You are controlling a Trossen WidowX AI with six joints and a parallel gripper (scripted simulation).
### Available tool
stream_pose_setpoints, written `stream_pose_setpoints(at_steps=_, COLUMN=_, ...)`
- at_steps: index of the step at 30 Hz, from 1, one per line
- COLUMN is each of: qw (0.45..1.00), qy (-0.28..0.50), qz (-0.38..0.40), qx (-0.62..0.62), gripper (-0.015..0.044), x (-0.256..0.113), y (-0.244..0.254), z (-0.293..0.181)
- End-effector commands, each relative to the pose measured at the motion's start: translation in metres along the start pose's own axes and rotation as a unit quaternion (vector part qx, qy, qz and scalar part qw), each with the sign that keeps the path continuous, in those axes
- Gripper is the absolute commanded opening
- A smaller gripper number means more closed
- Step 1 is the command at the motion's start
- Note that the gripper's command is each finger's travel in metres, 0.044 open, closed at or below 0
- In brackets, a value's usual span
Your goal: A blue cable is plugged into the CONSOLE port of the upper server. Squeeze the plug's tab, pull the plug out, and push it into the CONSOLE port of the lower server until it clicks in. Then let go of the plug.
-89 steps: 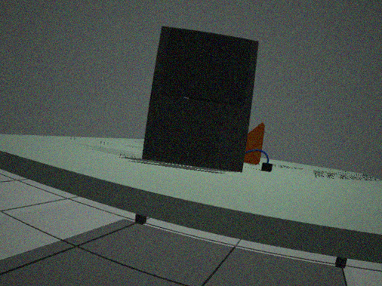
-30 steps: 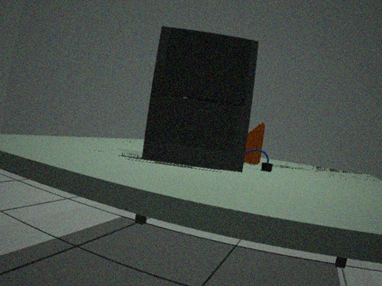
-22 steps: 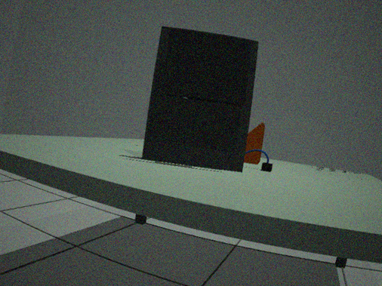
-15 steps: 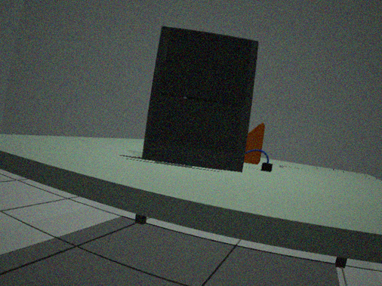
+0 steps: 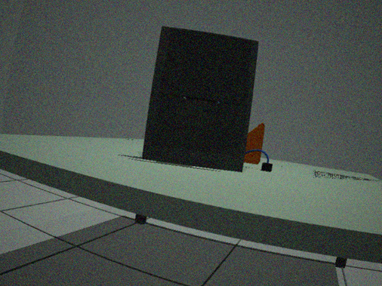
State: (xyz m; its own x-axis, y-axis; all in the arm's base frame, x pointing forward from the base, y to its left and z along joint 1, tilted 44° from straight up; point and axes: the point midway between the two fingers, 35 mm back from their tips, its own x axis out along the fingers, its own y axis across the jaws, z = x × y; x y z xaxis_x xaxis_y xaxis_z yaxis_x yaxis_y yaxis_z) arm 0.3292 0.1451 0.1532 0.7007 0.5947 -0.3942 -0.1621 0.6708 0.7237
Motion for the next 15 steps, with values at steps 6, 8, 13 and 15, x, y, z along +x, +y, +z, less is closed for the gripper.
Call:
stream_pose_setpoints(at_steps=6, qw=1.0, qy=-0.016, qz=0.0, qx=-0.006, gripper=0.0, x=0.0002, y=0.0027, z=0.0104)
stream_pose_setpoints(at_steps=8, qw=1.0, qy=-0.015, qz=0.0, qx=-0.005, gripper=0.0, x=0.0, y=0.0027, z=0.0108)
stream_pose_setpoints(at_steps=13, qw=1.0, qy=-0.014, qz=0.0, qx=-0.005, gripper=0.0, x=-0.0007, y=0.0029, z=0.0131)
stream_pose_setpoints(at_steps=15, qw=1.0, qy=-0.014, qz=0.0, qx=-0.005, gripper=0.0, x=-0.0008, y=0.0029, z=0.0132)
